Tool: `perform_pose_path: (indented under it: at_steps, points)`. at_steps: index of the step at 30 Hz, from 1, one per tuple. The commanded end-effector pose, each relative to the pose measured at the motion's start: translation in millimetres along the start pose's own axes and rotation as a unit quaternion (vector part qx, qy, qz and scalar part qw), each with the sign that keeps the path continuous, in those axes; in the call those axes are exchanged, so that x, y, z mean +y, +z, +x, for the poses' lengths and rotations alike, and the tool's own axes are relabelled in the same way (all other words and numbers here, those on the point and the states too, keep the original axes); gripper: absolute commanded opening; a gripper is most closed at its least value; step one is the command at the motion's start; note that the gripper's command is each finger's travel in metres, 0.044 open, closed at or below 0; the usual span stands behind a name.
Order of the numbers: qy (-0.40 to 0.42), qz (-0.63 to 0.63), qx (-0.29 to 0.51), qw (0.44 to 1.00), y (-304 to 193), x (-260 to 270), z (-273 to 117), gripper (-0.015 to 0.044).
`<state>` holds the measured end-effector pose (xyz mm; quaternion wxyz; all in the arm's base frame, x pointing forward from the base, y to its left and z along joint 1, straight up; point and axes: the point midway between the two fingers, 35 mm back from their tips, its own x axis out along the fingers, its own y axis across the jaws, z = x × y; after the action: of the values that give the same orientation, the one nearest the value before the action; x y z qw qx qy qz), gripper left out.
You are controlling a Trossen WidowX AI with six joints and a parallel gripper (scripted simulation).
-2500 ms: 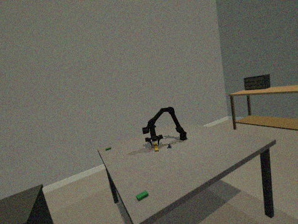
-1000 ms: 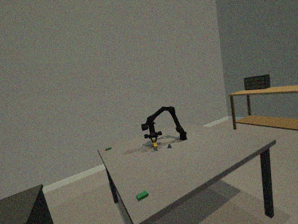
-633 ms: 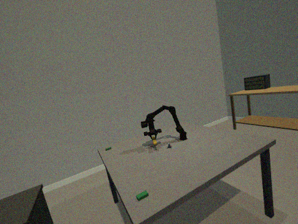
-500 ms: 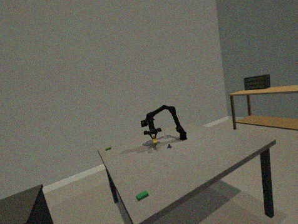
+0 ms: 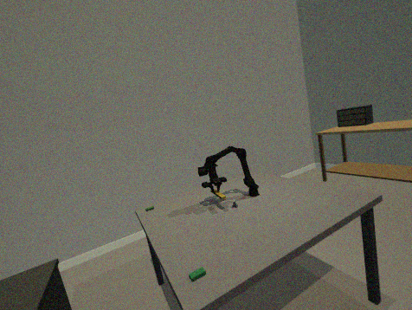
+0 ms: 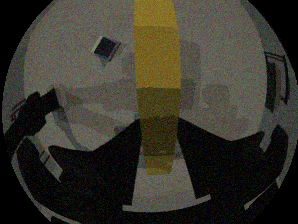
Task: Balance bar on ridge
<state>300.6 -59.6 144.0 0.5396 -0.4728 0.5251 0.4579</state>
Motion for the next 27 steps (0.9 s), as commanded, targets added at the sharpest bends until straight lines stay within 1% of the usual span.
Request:
perform_pose_path:
  at_steps: [1, 12, 18, 24, 27]
  points:
    - [0.003, -0.057, 0.001, 0.998, 10.9, 10.0, -0.5, 0.0000]
    - [0.004, -0.241, -0.001, 0.971, 43.2, 37.9, -1.3, 0.0000]
    - [0.004, -0.348, -0.002, 0.938, 60.2, 52.9, -0.2, 0.0000]
    - [0.004, -0.451, -0.004, 0.892, 78.5, 64.0, 1.4, 0.0000]
    - [0.004, -0.472, -0.004, 0.882, 83.0, 65.4, 2.0, 0.0000]
